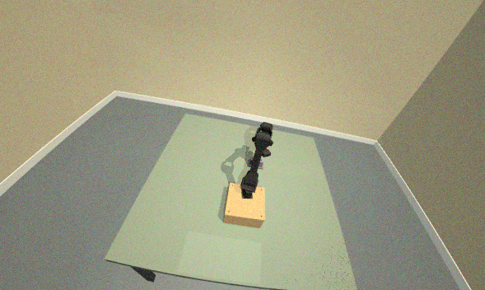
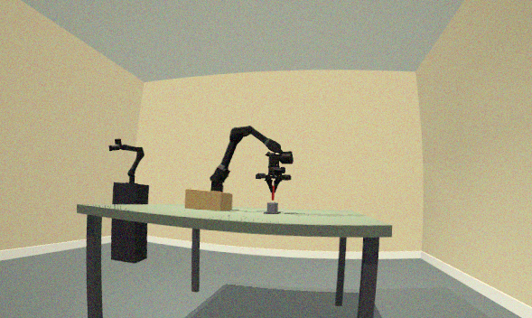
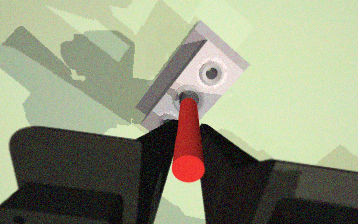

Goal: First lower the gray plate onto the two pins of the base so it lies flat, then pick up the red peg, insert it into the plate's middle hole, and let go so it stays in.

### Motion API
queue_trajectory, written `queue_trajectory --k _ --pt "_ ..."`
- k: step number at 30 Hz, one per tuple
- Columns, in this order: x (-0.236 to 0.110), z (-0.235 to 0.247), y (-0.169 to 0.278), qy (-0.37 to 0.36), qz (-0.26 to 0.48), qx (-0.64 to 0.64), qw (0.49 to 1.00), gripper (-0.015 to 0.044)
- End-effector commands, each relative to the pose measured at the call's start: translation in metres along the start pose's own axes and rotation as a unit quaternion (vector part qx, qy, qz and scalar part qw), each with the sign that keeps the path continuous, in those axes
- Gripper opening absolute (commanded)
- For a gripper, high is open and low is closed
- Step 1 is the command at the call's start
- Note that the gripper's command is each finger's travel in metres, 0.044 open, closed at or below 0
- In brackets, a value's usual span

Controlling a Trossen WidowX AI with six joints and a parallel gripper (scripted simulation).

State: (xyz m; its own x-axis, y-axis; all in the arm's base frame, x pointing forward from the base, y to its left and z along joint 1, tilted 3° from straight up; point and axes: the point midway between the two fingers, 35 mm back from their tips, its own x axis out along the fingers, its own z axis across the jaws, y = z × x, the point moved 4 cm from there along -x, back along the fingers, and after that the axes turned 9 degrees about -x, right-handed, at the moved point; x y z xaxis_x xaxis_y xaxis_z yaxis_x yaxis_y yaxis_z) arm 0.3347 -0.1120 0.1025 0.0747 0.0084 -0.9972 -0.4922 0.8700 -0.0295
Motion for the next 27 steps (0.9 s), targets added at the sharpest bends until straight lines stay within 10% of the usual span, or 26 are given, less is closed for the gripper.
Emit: queue_trajectory --k 1,27 --pt "0.0061 -0.0001 0.0005 0.001 0.002 -0.001 1.0 0.0" --pt "0.0145 0.0001 -0.0016 0.001 0.001 0.0 1.0 0.0"
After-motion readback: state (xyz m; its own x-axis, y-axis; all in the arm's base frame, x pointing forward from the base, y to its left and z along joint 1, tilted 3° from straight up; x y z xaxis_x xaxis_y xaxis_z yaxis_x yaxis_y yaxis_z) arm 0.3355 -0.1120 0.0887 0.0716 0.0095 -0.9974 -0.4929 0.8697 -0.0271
